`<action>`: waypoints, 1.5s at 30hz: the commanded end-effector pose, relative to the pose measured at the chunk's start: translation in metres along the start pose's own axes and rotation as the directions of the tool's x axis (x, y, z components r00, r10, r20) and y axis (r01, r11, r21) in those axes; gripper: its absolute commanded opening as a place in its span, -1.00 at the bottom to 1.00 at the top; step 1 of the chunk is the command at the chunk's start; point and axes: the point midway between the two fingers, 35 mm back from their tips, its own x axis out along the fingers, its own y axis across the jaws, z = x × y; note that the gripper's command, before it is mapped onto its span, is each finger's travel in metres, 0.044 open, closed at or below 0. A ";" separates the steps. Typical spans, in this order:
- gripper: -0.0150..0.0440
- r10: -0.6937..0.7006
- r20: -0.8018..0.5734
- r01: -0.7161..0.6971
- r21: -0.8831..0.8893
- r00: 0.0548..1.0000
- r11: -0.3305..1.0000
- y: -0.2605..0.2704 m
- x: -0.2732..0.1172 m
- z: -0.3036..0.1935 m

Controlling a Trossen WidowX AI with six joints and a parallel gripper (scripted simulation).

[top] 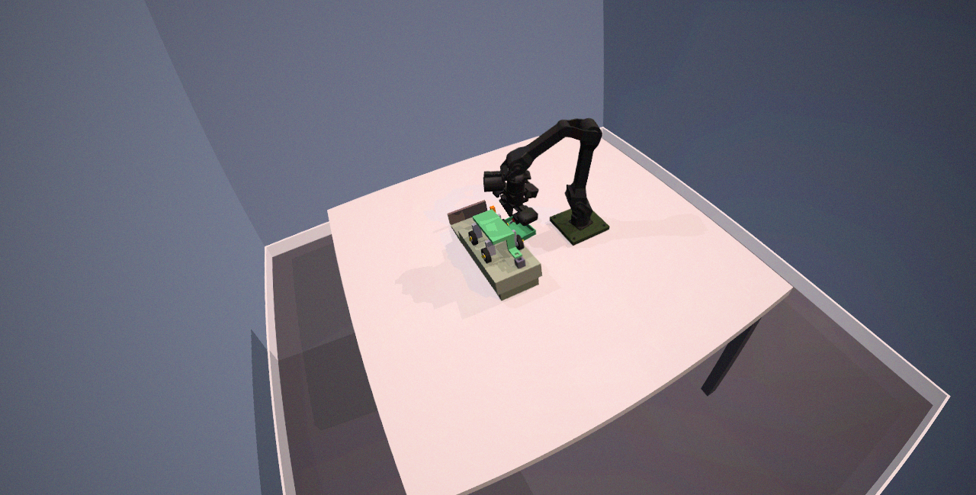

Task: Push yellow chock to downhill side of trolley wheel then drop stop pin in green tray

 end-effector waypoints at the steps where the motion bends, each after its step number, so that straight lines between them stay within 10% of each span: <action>1: 0.15 0.002 0.006 -0.002 0.004 1.000 1.000 -0.002 0.002 0.001; 45: 0.15 0.001 0.006 -0.001 0.004 1.000 1.000 -0.018 0.011 0.001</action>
